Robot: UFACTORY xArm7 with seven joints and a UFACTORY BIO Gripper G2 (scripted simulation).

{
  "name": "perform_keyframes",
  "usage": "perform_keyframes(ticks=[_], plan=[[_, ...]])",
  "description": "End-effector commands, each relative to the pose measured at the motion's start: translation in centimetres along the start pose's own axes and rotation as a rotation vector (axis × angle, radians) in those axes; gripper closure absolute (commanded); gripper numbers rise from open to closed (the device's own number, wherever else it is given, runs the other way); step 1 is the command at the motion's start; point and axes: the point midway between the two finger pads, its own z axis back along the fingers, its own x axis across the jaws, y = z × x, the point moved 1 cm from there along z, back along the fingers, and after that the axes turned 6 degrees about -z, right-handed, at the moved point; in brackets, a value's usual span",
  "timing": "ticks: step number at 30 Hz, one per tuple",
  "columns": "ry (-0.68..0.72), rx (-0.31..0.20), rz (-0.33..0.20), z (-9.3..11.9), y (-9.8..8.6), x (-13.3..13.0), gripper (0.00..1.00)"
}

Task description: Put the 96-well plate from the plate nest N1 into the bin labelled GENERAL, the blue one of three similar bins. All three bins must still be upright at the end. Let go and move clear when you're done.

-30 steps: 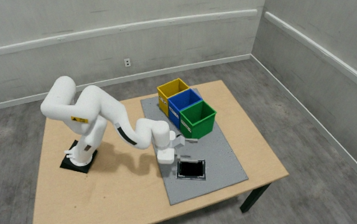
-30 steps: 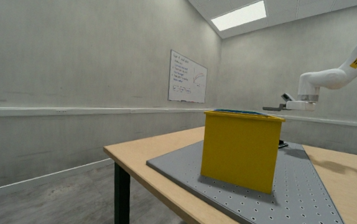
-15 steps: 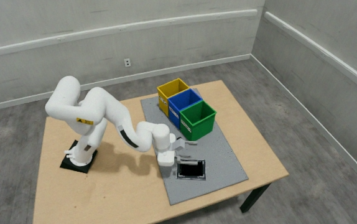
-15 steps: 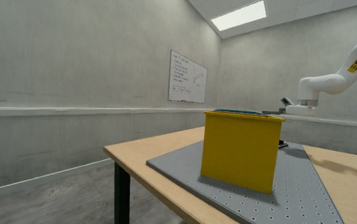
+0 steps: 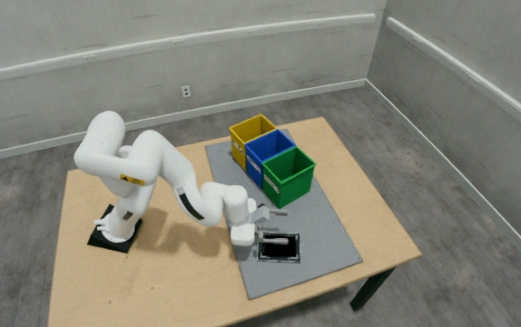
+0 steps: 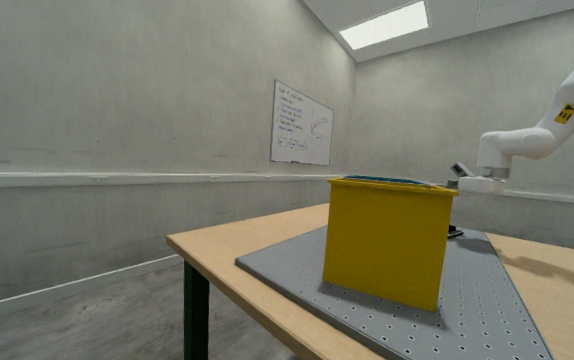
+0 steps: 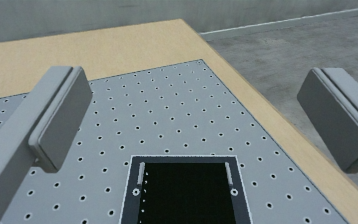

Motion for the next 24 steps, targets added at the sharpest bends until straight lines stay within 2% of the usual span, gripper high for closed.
perform_keyframes(ticks=[1, 24], plan=[[-0.001, -0.005, 0.000, -0.1, 0.6, -0.1, 0.63], [-0.001, -0.005, 0.000, -0.1, 4.1, -0.4, 0.63]])
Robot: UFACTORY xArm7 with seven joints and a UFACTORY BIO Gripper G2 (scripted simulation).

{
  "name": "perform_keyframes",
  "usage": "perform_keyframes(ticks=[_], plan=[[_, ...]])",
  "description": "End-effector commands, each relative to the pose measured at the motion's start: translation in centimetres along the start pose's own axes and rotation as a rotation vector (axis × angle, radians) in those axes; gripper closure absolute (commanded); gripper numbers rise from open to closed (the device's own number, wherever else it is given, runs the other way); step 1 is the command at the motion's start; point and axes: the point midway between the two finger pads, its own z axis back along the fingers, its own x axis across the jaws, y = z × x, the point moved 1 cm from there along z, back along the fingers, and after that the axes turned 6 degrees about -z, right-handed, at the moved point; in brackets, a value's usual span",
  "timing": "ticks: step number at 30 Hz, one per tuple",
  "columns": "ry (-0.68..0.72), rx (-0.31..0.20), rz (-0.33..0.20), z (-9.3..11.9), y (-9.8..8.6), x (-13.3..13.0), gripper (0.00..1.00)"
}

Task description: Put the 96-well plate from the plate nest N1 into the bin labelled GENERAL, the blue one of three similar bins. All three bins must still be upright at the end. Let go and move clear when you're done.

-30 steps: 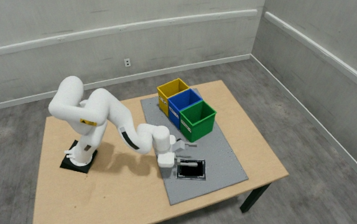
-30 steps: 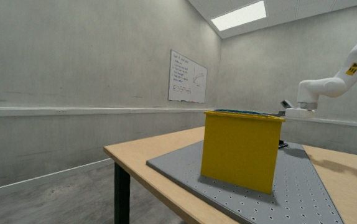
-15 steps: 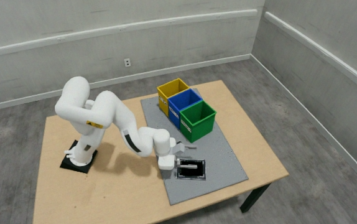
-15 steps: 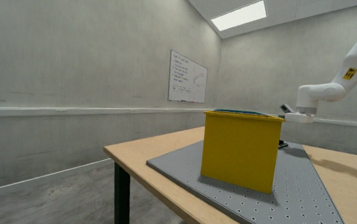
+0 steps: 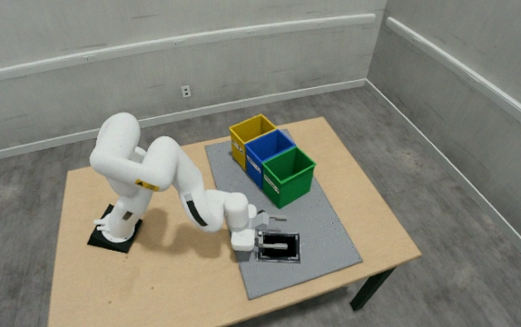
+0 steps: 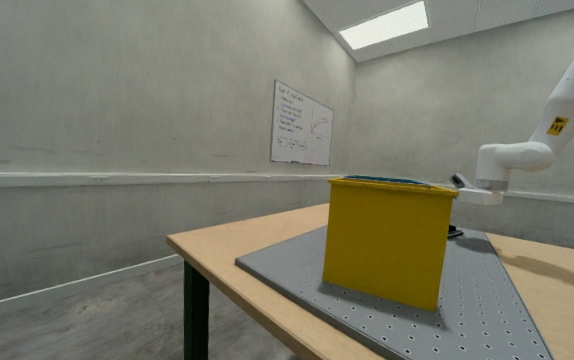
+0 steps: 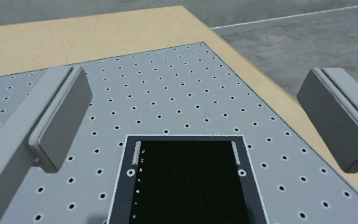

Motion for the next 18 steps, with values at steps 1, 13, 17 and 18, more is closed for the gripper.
perform_keyframes(ticks=[1, 13, 17, 18], plan=[[-0.001, -0.005, 0.000, -0.2, 0.4, 0.0, 0.63], [-0.001, -0.005, 0.000, -0.2, 2.3, -0.2, 0.63], [-0.001, -0.005, 0.000, -0.2, 2.9, -0.3, 0.63], [-0.001, -0.005, 0.000, -0.2, 2.9, -0.3, 0.63]])
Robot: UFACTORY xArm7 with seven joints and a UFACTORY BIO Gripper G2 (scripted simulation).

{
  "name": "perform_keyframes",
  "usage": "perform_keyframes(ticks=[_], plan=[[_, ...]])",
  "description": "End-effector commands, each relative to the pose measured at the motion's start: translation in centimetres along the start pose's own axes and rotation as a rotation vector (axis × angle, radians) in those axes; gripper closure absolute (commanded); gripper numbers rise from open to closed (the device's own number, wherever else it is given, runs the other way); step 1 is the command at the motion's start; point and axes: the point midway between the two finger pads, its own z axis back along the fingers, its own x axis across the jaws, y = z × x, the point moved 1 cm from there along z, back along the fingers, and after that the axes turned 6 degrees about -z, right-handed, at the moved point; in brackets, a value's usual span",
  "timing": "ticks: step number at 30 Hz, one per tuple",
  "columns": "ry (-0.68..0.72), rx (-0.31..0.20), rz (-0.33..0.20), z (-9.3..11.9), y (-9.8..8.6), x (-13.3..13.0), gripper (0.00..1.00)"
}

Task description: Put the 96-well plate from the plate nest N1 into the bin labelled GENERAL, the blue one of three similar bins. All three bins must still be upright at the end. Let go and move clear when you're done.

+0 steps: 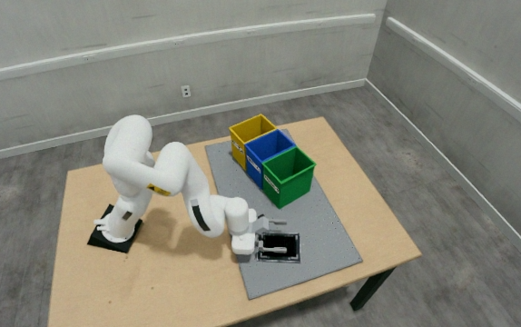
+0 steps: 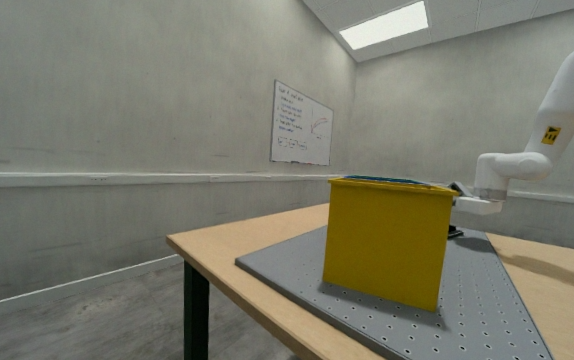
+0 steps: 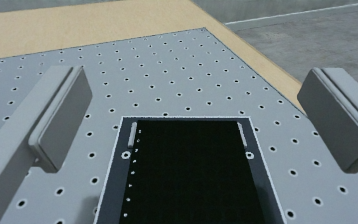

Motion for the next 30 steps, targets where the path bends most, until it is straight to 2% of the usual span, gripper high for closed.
perform_keyframes(ticks=[1, 16, 30], plan=[[-0.001, -0.005, 0.000, -0.2, 0.3, 0.0, 0.63], [-0.001, -0.005, 0.000, -0.2, 2.8, -0.3, 0.63], [-0.001, -0.005, 0.000, -0.2, 4.3, -0.5, 0.63]])
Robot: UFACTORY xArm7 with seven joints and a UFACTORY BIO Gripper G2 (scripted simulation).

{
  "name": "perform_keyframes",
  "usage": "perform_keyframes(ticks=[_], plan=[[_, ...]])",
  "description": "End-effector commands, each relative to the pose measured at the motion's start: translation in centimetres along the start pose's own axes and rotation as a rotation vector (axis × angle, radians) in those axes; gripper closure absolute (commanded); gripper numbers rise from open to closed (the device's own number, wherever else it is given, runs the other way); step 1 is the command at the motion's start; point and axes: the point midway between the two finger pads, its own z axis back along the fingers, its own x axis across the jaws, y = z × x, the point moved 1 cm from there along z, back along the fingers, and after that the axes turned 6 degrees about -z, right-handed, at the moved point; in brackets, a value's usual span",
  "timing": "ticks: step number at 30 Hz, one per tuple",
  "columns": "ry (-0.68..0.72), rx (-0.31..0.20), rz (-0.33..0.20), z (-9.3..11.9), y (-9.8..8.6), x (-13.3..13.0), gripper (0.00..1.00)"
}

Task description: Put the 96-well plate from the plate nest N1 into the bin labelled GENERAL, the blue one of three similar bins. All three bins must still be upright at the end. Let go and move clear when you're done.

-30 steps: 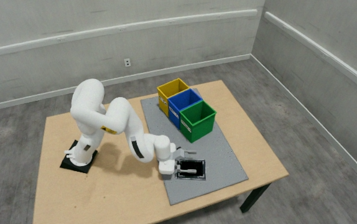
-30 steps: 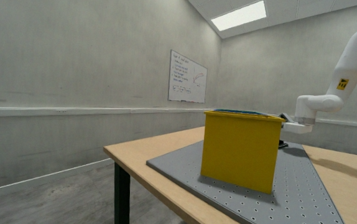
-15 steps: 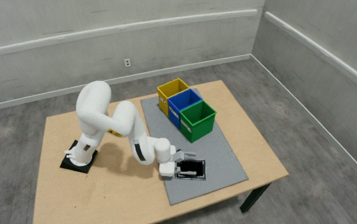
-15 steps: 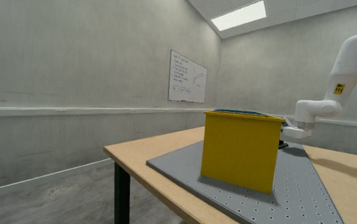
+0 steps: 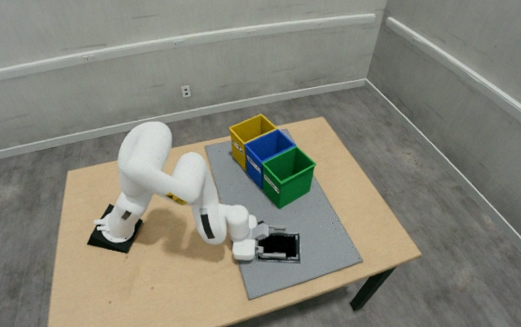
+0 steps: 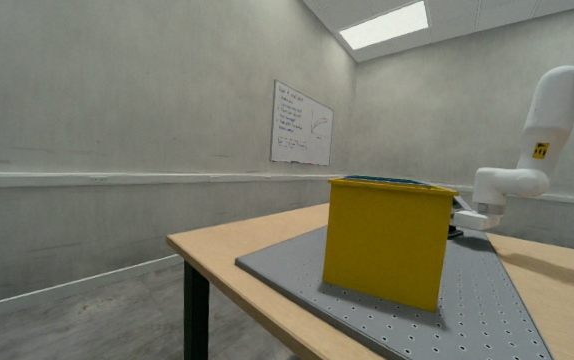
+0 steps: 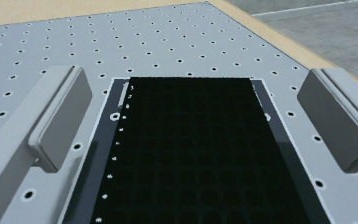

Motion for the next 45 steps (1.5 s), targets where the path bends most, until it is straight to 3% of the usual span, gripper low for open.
perform_keyframes(ticks=[1, 45], plan=[[-0.001, -0.005, 0.001, -0.2, 0.0, 0.0, 0.63], [-0.001, -0.005, 0.001, -0.2, 2.0, -0.2, 0.63]])
